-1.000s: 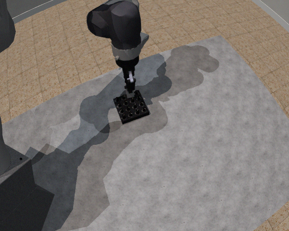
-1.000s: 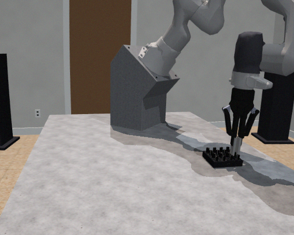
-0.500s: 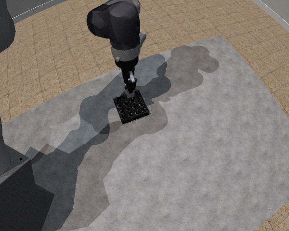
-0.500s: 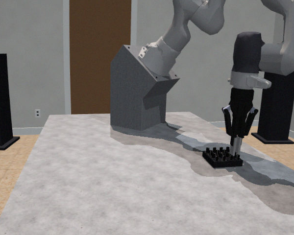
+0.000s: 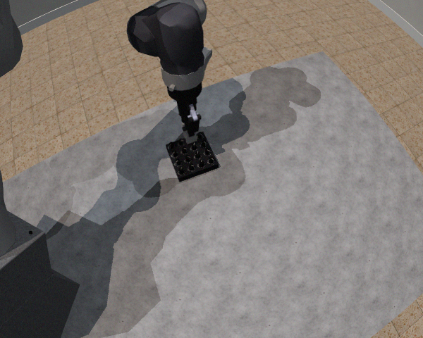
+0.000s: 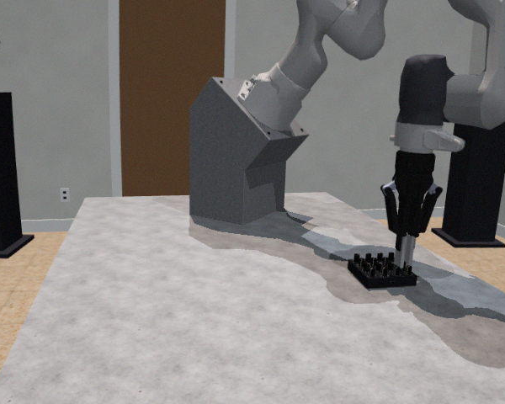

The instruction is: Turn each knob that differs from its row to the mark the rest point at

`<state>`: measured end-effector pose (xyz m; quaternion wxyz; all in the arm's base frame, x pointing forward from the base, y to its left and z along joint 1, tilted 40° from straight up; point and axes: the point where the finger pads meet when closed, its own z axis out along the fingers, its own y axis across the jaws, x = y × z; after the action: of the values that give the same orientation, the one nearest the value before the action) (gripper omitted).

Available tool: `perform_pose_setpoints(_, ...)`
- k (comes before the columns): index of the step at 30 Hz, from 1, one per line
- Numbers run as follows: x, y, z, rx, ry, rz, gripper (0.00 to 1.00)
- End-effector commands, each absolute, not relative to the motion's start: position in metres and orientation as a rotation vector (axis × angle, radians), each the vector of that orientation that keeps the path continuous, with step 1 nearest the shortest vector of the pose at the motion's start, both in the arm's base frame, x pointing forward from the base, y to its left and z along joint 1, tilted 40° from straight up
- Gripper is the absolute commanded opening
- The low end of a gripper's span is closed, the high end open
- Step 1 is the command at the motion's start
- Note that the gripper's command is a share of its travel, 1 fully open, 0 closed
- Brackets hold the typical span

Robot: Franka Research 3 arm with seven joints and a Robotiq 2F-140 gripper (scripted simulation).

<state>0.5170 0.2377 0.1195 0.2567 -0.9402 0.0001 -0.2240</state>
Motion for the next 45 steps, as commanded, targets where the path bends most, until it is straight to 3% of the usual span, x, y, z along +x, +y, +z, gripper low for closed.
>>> perform_pose_setpoints(1,0.518,0.238,0.120,-2.550,-0.036,-0.624,0.05)
perform_pose_setpoints(2,0.518,0.238,0.120,-2.550,-0.036,-0.624,0.12)
perform_pose_setpoints(45,0.502,0.220,0.148,-2.553,-0.013,-0.656,0.12)
